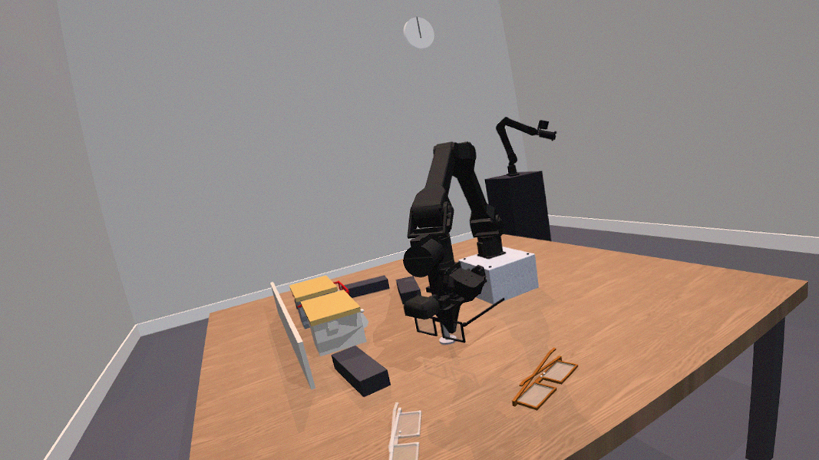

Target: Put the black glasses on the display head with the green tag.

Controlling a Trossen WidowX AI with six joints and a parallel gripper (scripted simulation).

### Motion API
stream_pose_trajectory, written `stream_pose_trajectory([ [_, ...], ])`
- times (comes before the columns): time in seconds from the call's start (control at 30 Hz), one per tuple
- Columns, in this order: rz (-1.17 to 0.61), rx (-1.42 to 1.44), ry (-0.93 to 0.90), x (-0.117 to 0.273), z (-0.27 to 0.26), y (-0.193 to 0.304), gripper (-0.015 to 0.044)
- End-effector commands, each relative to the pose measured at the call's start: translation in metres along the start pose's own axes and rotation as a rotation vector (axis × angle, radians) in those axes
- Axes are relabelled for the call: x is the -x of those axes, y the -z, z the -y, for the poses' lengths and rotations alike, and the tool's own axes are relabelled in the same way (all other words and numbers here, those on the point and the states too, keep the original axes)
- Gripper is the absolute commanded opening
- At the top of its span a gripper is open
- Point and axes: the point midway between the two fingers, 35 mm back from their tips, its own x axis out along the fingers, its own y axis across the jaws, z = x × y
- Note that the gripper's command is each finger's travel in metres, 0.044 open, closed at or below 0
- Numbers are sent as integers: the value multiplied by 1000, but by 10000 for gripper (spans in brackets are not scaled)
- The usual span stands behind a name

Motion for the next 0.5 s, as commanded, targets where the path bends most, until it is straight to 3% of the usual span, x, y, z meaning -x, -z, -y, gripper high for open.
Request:
stream_pose_trajectory([
  [0.0, 0, -4, 5, 0, 3, -2, 0],
  [0.47, 0, -4, 5, 0, 7, -7, 0],
])
